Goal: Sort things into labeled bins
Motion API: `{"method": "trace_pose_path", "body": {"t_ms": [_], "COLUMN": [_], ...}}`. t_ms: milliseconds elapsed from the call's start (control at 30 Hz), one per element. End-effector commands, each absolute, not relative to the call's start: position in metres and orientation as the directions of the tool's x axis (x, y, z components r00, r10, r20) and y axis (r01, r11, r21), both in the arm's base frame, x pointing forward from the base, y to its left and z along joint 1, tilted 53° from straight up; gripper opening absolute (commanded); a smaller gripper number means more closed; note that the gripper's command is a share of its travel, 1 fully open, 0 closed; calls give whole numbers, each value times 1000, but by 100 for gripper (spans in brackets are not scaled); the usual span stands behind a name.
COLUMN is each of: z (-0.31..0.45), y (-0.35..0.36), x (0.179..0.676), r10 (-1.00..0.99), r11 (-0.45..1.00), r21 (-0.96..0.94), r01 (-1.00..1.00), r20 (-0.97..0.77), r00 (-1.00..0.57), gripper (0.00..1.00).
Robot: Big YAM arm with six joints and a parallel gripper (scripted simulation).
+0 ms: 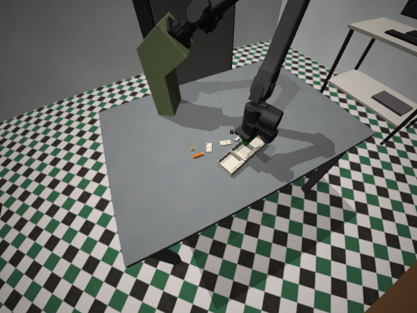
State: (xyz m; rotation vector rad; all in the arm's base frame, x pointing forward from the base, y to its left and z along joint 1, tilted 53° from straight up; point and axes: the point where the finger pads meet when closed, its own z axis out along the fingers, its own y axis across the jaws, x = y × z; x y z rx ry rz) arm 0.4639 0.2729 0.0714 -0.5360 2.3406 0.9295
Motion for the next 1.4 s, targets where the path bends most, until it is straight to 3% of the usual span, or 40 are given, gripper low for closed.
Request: {"method": "trace_pose_path", "body": {"t_ms": [0,533,700,1367], "z": [90,106,103,83], "y": [290,330,316,368], "x": [450,419,427,441], "r10": [-154,-162,-140,-153], "r11": [668,675,692,667], "r21": [502,507,509,504], "r01": [-549,-536,-512,-548], "r20": [-628,-606,-602,-628], "r00": [-763,-779,-786,-763], "gripper": [8,8,8,8]}}
